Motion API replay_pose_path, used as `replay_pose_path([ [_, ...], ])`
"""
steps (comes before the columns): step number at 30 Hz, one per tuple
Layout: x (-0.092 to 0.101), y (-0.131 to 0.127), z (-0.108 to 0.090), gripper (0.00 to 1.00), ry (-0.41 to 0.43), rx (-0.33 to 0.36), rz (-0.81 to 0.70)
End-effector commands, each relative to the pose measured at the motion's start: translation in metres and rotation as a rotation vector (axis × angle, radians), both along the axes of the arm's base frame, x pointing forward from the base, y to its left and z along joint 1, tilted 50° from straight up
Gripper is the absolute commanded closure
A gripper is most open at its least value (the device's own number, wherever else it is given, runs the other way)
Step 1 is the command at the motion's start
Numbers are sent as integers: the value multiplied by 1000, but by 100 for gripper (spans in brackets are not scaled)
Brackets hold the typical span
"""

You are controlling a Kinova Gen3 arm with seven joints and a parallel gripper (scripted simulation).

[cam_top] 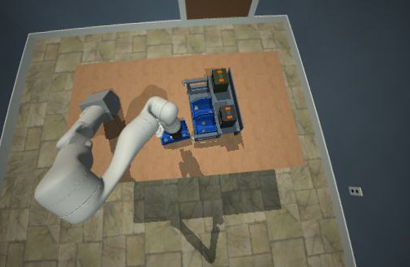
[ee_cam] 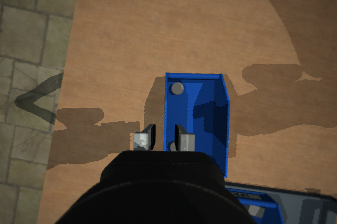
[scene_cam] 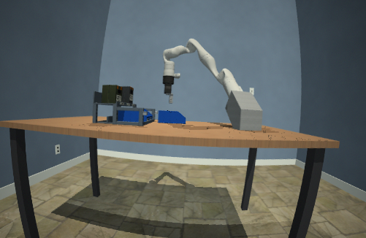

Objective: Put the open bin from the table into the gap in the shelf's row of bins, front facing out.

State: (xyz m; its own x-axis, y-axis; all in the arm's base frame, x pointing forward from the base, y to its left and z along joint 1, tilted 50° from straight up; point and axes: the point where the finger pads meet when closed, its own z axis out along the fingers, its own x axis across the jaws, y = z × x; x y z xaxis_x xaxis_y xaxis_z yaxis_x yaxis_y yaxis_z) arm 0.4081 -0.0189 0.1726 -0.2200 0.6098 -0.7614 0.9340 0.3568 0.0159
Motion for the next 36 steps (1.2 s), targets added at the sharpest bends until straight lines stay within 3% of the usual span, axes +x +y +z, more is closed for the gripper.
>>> replay_pose_path([
  [1, 0, -6, -5, 45, 5, -5, -5],
  [20, 8, -26, -23, 45, 5, -5, -5],
  [36, 9, -29, -26, 45, 5, -5, -5],
])
